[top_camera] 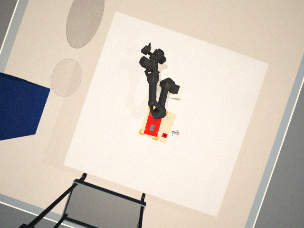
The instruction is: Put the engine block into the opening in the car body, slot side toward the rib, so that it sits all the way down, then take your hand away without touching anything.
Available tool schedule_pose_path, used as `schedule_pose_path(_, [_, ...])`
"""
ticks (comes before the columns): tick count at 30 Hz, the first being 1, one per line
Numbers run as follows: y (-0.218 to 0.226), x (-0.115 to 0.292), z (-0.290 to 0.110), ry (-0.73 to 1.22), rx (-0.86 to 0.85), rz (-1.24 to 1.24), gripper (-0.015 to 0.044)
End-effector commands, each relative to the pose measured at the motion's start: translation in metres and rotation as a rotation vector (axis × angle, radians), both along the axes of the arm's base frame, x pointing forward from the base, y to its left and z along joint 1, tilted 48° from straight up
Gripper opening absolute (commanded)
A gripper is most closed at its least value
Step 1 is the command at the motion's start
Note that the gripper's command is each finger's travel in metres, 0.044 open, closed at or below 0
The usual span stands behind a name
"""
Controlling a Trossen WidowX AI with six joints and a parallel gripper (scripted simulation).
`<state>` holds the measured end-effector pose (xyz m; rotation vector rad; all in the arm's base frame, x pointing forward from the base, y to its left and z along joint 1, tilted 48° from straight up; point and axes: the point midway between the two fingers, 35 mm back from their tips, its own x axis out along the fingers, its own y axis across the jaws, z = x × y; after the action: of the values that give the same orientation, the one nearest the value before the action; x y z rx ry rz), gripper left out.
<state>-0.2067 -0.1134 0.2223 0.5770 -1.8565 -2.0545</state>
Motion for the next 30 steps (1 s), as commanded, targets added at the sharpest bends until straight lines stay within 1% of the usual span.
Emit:
schedule_pose_path(1, [0.000,0.000,0.000,0.000,0.000,0.000,0.0426])
schedule_pose_path(2, [0.000,0.000,0.000,0.000,0.001,0.001,0.0440])
schedule_pose_path(30, [-0.053,0.027,0.024,0.095,0.190,0.251,0.0440])
